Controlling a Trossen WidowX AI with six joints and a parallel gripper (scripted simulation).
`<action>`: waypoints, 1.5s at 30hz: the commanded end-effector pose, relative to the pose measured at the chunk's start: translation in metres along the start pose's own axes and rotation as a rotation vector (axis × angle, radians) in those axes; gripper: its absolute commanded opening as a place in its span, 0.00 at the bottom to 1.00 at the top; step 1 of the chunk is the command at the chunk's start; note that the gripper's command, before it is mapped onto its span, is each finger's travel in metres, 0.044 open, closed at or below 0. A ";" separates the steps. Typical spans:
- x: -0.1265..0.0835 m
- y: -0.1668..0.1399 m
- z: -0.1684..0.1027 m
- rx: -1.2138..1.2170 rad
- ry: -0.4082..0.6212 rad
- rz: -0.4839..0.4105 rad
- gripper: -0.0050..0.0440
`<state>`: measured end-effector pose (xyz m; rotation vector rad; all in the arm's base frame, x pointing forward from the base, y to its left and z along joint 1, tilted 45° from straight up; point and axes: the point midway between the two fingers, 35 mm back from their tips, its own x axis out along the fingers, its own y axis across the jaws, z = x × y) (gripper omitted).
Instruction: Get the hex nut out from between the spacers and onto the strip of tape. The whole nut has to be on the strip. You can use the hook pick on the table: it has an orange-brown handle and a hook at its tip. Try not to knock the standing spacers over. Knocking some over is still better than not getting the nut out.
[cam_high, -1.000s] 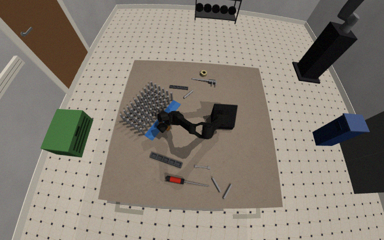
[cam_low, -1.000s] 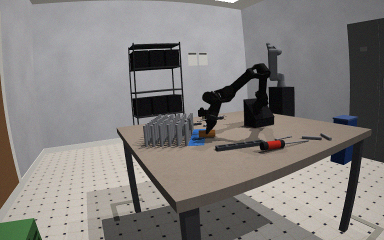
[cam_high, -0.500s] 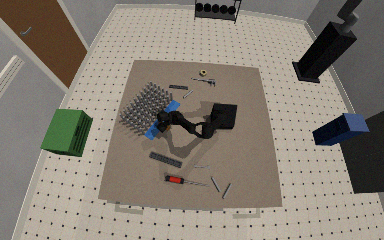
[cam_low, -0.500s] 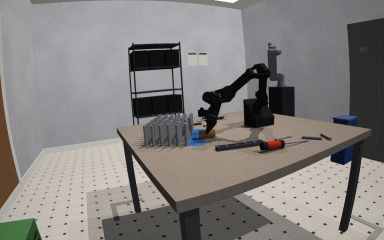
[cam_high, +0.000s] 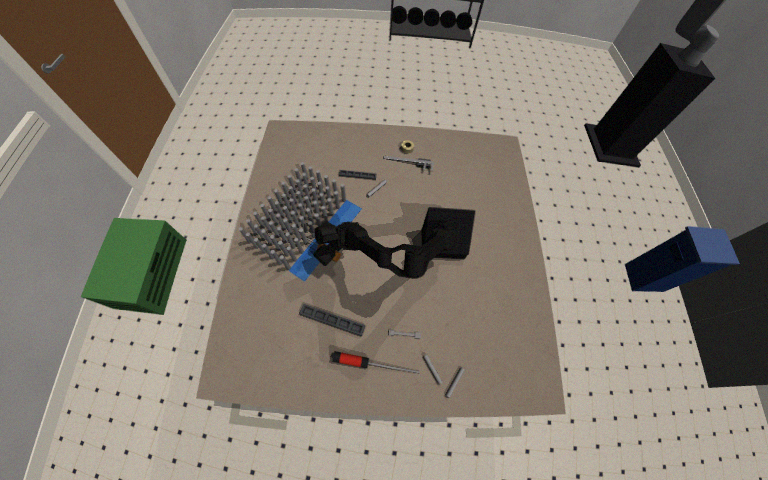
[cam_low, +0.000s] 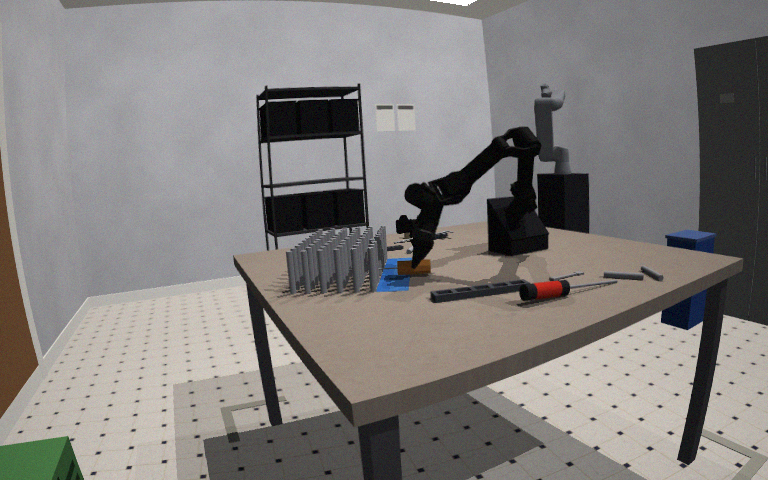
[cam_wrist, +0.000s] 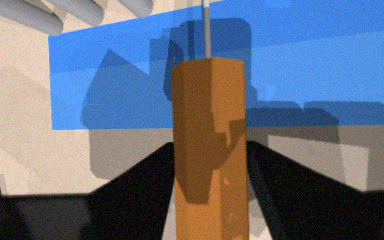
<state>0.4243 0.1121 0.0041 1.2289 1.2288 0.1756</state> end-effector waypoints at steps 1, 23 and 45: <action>-0.006 0.010 0.006 -0.017 -0.024 0.019 0.00; -0.006 0.010 0.006 -0.017 -0.024 0.019 0.00; -0.004 0.007 -0.001 -0.014 -0.019 0.015 0.00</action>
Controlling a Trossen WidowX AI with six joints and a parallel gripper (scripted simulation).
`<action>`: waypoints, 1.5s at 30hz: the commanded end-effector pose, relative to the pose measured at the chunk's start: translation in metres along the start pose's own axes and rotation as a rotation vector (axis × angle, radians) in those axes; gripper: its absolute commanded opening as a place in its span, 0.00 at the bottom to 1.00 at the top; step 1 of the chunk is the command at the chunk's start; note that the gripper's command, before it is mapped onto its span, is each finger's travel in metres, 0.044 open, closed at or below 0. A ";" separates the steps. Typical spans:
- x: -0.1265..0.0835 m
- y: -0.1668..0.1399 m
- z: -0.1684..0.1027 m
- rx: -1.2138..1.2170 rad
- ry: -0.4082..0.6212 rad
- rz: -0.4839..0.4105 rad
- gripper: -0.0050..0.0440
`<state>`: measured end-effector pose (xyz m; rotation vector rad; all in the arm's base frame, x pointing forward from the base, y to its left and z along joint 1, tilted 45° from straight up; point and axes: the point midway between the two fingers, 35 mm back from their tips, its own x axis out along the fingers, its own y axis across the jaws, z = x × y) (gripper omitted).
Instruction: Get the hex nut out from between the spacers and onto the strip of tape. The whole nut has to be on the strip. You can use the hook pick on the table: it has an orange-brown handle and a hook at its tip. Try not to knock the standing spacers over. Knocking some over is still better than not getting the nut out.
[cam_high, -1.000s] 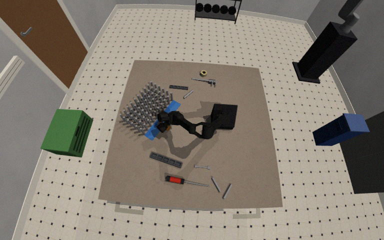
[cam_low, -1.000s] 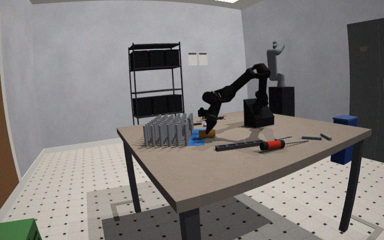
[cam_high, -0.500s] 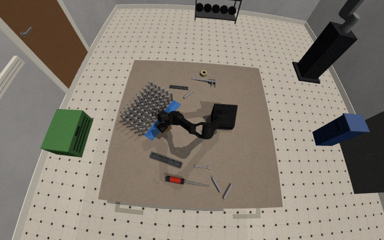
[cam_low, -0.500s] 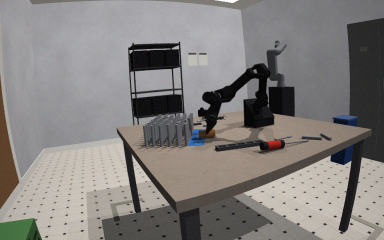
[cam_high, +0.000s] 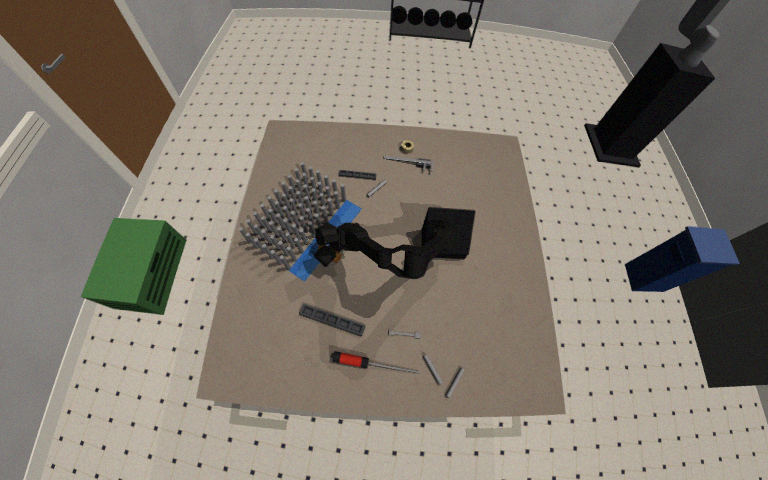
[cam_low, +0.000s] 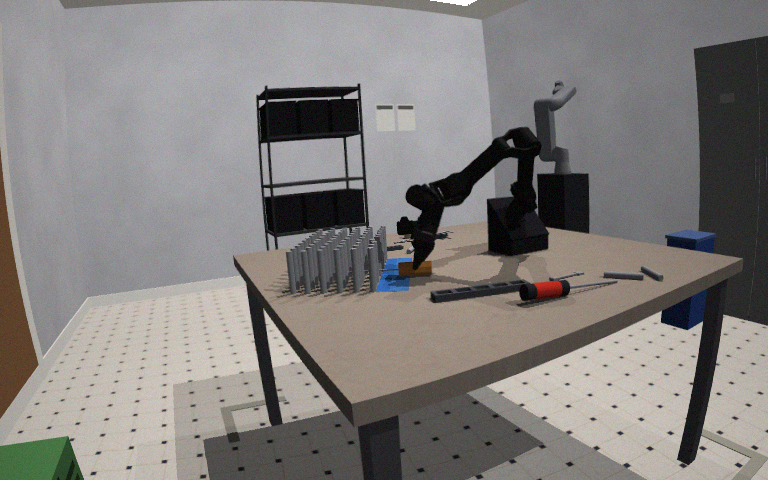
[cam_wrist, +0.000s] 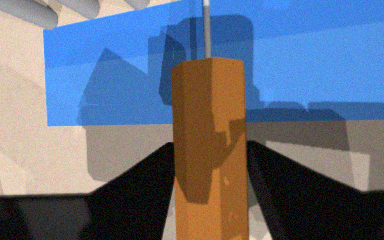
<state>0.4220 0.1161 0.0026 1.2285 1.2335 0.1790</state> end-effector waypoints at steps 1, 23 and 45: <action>-0.007 0.007 0.002 -0.014 -0.025 0.016 0.00; -0.015 0.000 -0.027 -0.017 -0.004 0.021 0.00; -0.025 -0.003 -0.056 -0.015 0.010 0.019 0.00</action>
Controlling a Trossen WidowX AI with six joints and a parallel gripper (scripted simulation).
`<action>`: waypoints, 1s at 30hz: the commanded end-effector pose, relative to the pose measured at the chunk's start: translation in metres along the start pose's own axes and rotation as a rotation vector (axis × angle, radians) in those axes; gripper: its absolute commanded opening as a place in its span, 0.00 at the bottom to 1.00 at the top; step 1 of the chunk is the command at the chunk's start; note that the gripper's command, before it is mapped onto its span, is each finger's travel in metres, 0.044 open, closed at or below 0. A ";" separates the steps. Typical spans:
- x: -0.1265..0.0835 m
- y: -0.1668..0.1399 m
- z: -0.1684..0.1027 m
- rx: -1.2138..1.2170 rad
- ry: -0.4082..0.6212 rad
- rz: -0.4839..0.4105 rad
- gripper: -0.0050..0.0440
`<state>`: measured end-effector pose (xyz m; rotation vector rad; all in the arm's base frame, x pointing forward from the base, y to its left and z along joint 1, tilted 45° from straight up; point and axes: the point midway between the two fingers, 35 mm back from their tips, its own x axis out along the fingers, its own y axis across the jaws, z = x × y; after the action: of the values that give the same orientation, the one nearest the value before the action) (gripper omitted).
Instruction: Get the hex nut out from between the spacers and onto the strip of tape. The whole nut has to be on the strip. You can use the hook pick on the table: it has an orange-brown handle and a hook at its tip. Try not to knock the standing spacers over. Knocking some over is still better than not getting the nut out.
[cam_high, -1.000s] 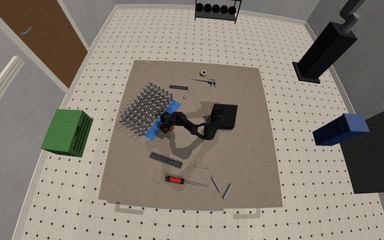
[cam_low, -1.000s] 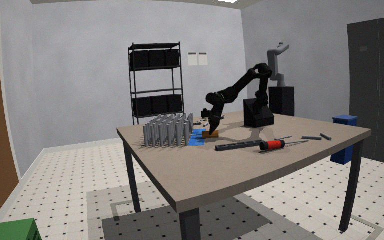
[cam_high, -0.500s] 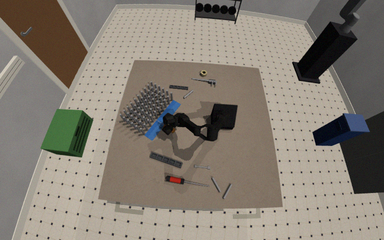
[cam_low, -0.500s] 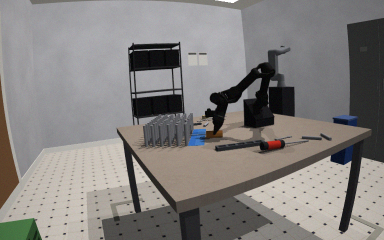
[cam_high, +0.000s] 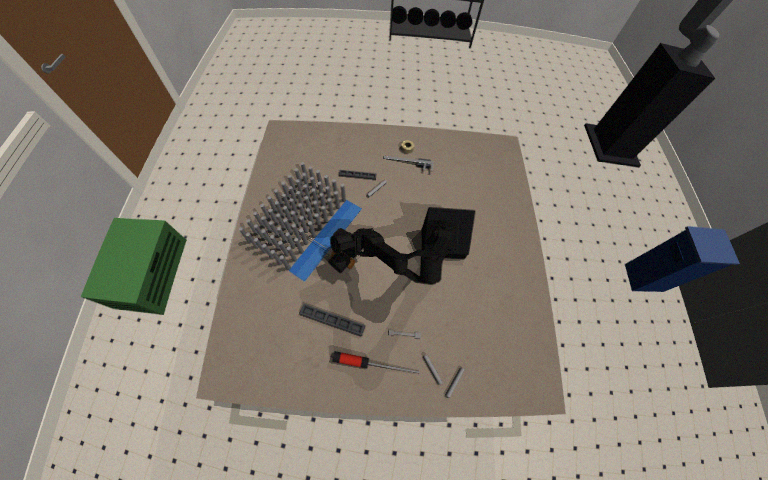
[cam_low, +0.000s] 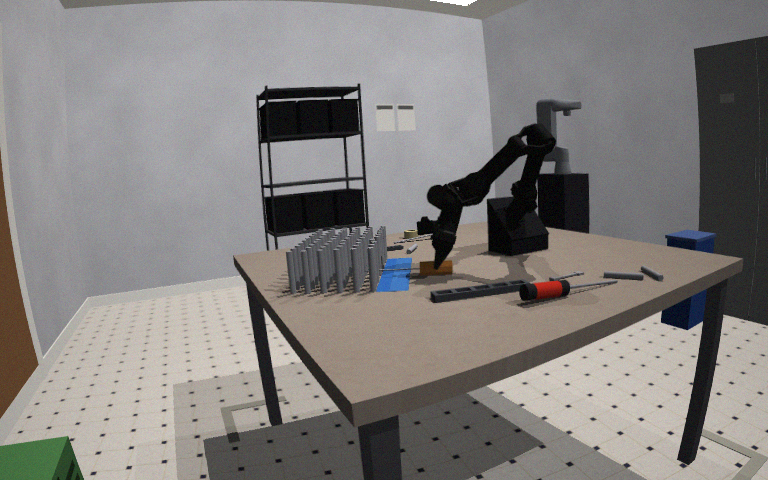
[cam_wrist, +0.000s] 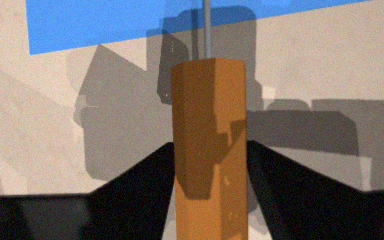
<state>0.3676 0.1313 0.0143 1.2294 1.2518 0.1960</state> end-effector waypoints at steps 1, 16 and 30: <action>-0.007 0.008 -0.004 -0.014 -0.013 0.017 0.00; -0.013 0.008 -0.023 -0.013 -0.003 0.017 0.00; -0.018 0.007 -0.040 -0.013 0.004 0.017 0.00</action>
<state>0.3334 0.1440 0.0281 1.2276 1.2635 0.2028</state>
